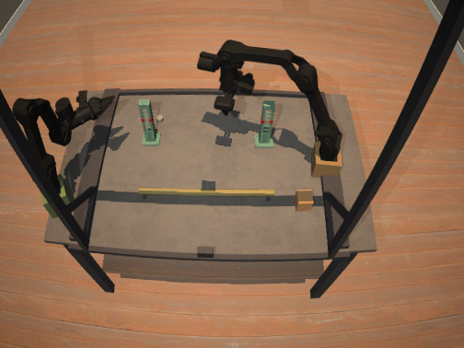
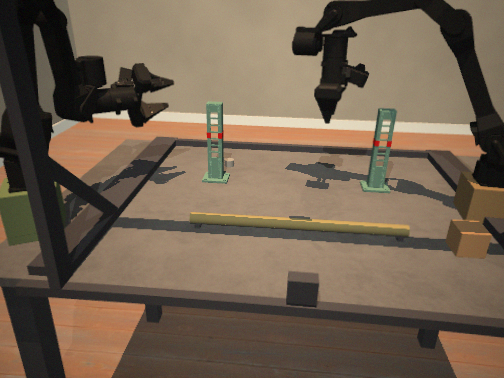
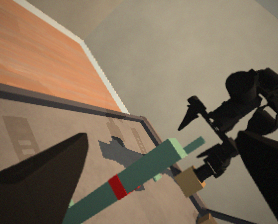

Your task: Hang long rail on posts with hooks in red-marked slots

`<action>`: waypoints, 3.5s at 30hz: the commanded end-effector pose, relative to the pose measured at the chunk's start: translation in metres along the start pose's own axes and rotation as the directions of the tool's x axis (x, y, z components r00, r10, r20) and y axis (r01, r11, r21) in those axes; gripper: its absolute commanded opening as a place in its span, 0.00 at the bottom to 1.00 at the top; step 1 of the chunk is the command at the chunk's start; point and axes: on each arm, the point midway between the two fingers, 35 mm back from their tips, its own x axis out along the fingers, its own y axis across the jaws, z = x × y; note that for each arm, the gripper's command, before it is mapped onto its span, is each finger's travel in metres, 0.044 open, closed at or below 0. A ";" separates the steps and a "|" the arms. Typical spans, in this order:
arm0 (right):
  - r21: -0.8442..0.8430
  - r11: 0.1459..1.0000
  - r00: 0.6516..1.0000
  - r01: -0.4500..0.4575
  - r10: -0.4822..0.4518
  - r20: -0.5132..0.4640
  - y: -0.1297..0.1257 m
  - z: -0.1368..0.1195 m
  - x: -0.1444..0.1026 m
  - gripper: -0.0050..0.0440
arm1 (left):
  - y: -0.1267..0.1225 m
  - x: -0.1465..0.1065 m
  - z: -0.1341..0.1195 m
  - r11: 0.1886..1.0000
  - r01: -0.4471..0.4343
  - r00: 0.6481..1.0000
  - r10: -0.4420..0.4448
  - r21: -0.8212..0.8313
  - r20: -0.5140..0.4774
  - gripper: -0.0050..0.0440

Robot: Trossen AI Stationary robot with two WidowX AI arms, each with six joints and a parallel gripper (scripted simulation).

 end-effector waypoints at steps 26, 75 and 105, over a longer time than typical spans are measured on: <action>-0.234 0.971 0.999 -0.049 0.052 0.005 -0.012 0.009 -0.005 1.00 | -0.026 0.023 0.004 0.990 0.047 0.999 -0.049 0.129 0.007 1.00; -0.575 -0.637 0.825 0.514 0.551 0.128 -0.077 0.089 0.048 1.00 | -0.141 0.139 -0.084 0.583 0.120 0.989 0.004 0.804 -0.151 1.00; 0.645 -0.450 0.602 0.618 0.798 -0.020 -0.083 0.130 0.055 1.00 | -0.089 0.134 -0.165 -0.049 0.279 0.876 0.421 0.959 -0.234 1.00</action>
